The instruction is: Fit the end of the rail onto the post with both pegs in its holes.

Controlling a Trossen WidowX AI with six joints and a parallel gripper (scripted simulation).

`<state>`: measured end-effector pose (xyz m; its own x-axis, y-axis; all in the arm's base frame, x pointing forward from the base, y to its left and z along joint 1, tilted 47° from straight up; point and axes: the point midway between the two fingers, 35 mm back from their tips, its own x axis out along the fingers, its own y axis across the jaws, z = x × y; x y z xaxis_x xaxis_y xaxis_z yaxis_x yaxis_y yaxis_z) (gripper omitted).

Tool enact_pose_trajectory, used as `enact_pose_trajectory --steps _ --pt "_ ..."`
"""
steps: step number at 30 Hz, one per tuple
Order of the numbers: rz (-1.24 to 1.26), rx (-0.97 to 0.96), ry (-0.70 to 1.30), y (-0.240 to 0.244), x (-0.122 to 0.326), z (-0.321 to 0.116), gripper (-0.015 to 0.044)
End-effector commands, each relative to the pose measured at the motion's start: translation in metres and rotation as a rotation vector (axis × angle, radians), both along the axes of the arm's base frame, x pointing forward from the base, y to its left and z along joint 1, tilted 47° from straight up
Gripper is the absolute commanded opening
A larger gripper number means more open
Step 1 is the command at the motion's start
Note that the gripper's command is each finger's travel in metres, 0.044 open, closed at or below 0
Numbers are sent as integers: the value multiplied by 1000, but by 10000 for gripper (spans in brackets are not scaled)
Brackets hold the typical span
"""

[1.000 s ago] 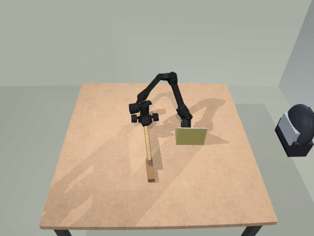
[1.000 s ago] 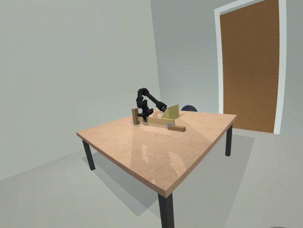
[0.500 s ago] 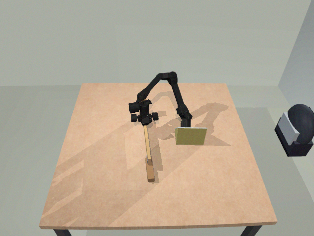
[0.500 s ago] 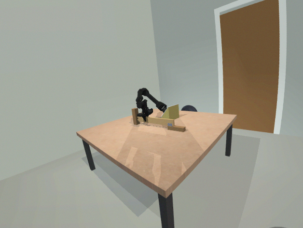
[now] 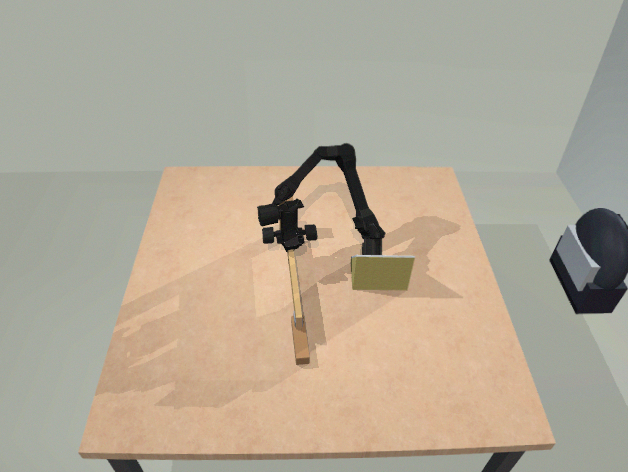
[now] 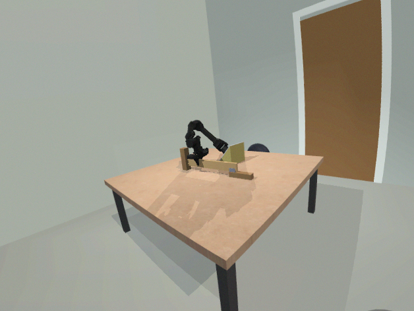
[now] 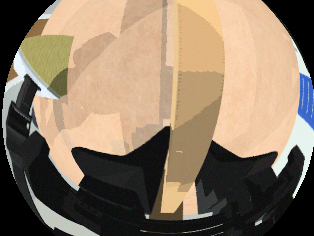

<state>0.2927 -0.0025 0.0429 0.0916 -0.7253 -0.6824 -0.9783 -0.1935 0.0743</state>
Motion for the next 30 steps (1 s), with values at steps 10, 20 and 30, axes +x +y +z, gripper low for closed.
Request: enact_pose_trajectory --steps 10,20,30 --pt "4 0 2 -2 2 4 0" --pt "4 0 2 -4 2 6 0" --pt "4 0 2 -6 3 8 0"
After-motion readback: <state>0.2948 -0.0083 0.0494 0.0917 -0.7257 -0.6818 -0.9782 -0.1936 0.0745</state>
